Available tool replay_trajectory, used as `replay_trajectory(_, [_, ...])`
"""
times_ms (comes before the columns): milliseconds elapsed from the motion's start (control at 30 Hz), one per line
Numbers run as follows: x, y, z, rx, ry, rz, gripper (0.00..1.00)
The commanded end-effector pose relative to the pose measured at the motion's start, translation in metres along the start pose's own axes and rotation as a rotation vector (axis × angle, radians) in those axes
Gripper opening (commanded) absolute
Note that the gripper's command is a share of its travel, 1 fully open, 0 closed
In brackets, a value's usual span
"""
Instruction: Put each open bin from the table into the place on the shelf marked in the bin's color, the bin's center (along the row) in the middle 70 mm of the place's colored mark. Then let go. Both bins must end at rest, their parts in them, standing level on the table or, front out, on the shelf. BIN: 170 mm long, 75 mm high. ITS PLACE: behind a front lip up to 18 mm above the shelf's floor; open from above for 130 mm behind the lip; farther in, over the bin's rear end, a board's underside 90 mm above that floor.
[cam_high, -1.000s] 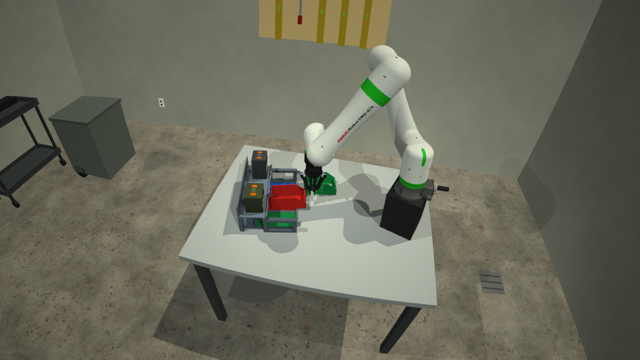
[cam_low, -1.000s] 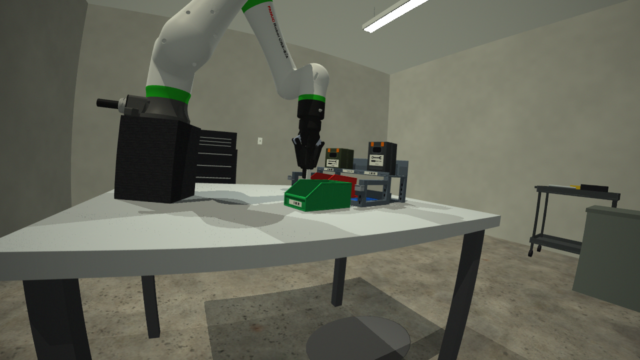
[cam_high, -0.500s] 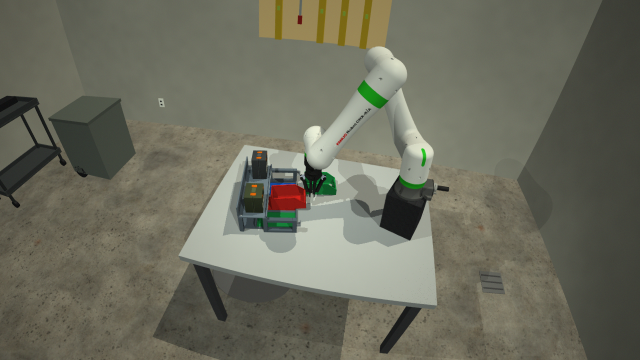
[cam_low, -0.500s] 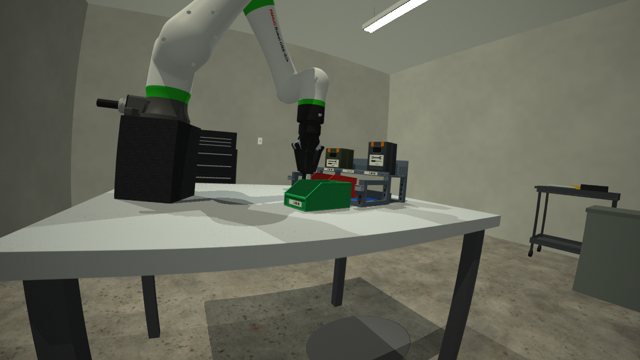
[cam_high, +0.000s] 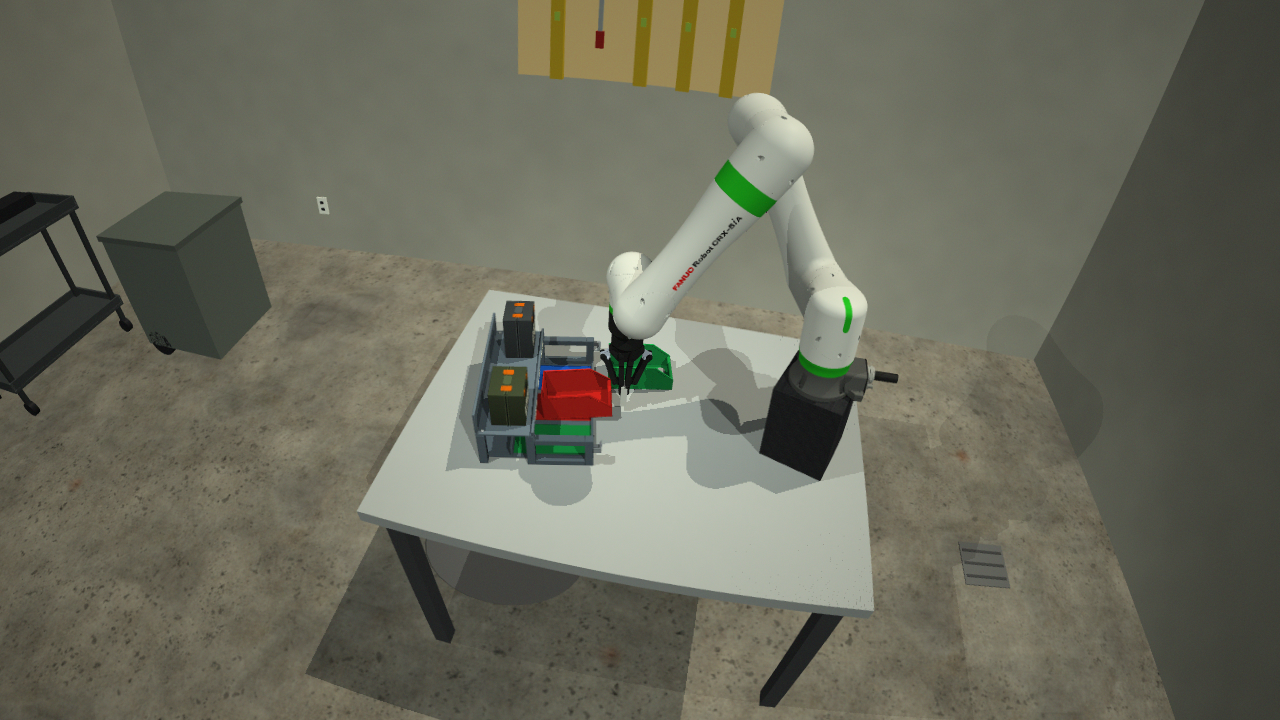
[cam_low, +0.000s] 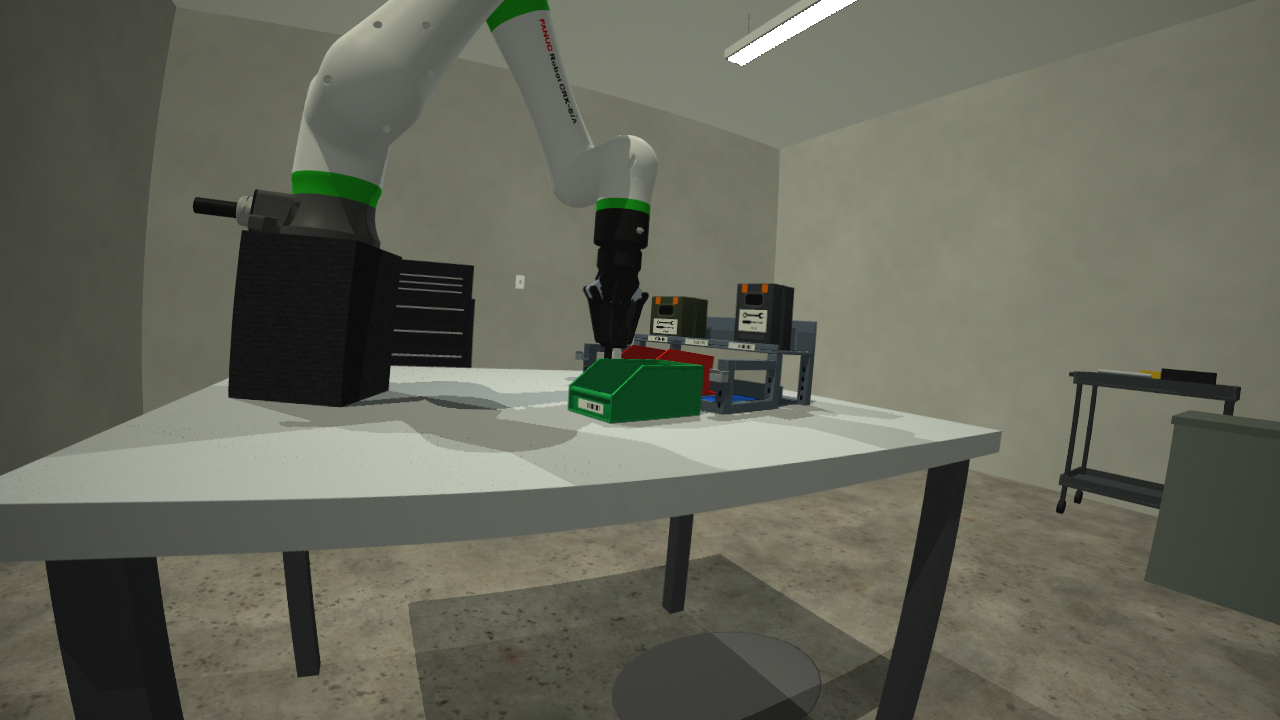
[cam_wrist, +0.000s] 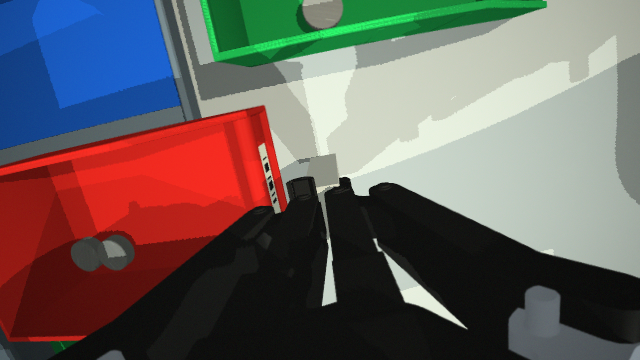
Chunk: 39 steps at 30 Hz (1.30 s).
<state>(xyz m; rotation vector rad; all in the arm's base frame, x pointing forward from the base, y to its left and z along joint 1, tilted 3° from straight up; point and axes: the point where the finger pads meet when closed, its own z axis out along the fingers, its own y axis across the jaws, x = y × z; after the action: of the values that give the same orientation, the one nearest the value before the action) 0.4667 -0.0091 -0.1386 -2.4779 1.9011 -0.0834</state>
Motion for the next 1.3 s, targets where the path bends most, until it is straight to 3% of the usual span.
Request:
replay_trajectory(0, [0.0,0.0,0.0,0.0,0.0,0.0,0.0])
replay_trajectory(1267, [0.0,-0.017,0.0,0.0,0.0,0.0,0.0])
